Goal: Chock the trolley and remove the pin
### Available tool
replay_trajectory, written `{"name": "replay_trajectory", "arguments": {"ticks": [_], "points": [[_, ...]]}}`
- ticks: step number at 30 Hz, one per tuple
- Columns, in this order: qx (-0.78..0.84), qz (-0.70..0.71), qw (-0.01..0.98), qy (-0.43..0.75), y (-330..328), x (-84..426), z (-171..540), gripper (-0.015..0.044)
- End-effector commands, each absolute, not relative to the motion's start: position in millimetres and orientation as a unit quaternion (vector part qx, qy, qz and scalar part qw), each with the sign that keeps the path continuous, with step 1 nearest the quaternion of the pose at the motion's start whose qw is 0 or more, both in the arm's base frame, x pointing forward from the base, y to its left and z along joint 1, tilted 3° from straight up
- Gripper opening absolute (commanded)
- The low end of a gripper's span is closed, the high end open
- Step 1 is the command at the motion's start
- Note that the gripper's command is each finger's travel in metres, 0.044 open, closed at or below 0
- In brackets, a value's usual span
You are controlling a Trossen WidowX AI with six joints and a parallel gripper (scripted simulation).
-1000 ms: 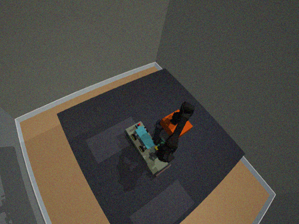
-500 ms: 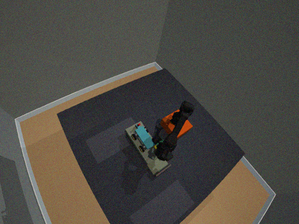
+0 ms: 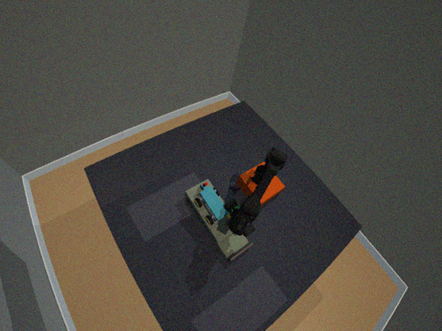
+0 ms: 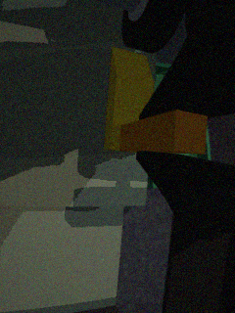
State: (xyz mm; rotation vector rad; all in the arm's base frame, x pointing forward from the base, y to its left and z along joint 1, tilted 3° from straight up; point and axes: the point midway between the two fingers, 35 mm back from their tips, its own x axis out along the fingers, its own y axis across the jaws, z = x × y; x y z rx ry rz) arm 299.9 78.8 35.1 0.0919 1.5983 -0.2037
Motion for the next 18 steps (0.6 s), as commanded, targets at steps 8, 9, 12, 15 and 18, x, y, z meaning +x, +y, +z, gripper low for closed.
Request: {"name": "replay_trajectory", "arguments": {"ticks": [8, 9, 12, 15, 18], "points": [[0.038, -0.092, 0.694, 0.714, 68.9, 298.0, 36.6, 0.0000], [0.038, -0.092, 0.694, 0.714, 68.2, 297.9, 36.7, 0.0000], [0.038, -0.092, 0.694, 0.714, 66.1, 297.5, 36.9, 0.0000], [0.041, -0.091, 0.692, 0.715, 70.3, 298.5, 35.8, 0.0000], [0.041, -0.091, 0.692, 0.715, 70.3, 298.5, 35.8, 0.0000]]}}
